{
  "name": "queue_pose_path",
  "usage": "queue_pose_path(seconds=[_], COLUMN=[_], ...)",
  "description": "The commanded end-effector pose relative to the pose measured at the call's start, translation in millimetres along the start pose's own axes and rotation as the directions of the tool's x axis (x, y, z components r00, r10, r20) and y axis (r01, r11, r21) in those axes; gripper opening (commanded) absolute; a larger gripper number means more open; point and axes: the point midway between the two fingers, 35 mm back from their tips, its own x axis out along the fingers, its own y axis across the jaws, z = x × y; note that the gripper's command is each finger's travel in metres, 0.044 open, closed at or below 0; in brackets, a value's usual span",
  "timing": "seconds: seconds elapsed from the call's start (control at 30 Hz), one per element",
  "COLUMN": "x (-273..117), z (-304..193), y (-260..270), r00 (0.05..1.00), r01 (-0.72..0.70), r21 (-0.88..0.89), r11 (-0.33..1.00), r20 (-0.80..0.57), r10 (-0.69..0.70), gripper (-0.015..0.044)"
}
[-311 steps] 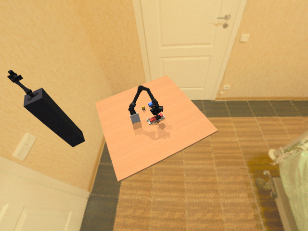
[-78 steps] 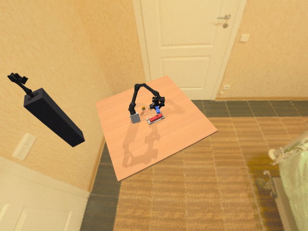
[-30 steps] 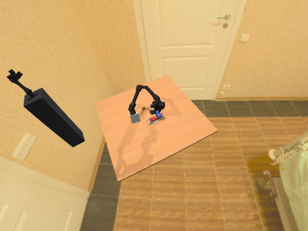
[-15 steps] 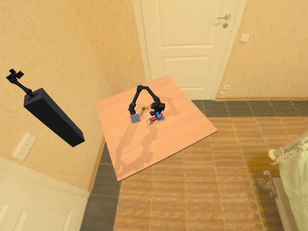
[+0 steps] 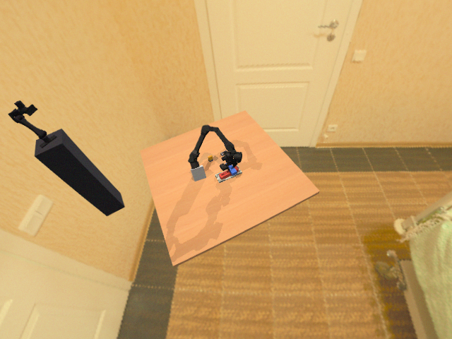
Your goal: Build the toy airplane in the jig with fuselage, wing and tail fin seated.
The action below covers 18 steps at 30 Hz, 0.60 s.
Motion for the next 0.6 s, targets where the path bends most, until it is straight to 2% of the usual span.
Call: queue_pose_path(seconds=[0.0,0.03,0.57], x=[-0.4,-0.4,-0.4], z=[-0.1,-0.1,-0.1], y=[-0.3,-0.3,-0.3], r00=[1.0,1.0,1.0], r01=[0.0,0.0,0.0], r21=[-0.001,-0.001,-0.001], r11=[1.0,1.0,1.0], r20=[-0.001,-0.001,-0.001], r10=[0.0,0.0,0.0], gripper=[0.0058,0.0031,0.044])
